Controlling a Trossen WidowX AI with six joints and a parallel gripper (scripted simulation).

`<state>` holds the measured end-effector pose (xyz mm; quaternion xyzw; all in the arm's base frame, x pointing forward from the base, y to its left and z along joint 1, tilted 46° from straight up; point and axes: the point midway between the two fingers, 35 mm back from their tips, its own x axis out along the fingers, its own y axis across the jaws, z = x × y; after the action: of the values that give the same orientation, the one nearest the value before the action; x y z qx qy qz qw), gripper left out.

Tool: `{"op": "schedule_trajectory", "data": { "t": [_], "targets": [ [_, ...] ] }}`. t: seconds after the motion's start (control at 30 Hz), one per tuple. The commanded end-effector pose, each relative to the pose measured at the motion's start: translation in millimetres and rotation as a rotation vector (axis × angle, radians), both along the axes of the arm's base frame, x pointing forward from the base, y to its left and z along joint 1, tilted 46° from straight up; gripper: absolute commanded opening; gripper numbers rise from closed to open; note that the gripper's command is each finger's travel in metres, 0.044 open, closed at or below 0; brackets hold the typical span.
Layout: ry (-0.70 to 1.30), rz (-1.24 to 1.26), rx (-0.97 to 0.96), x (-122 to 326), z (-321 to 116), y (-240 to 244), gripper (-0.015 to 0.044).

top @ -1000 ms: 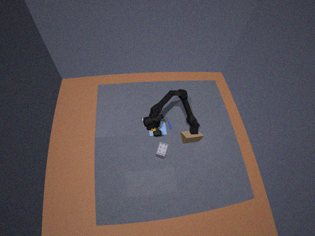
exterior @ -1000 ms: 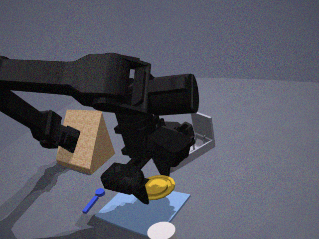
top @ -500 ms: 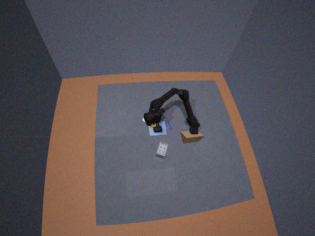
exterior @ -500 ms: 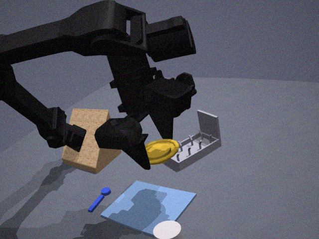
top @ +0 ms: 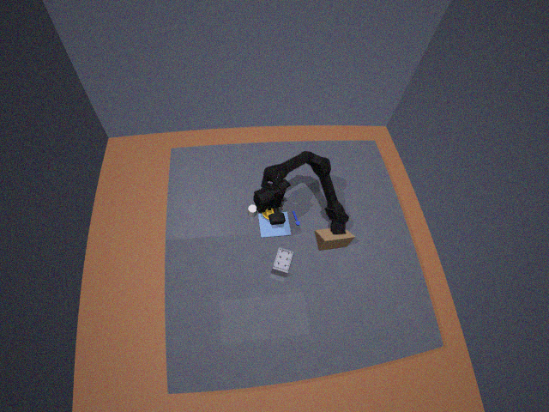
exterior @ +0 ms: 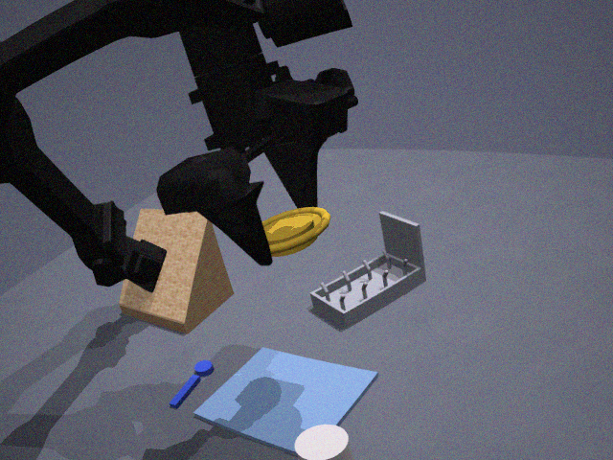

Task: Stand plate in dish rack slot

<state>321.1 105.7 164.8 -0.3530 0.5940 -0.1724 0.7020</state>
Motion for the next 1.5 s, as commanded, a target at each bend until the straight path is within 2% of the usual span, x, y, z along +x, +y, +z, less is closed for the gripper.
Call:
{"op": "schedule_trajectory", "data": {
  "t": [0.0,0.43,0.67,1.03,1.47],
  "targets": [
    [-0.01,-0.013,0.009,-5,-1,7,0.0],
    [-0.253,-0.302,0.02,-94,-66,51,0.0],
    [-0.264,-0.316,0.019,-99,-69,52,0.0],
    [-0.003,-0.302,0.093,-100,-95,32,0.0],
    [0.27,-0.217,0.266,-100,-124,14,0.0]
  ]
}}
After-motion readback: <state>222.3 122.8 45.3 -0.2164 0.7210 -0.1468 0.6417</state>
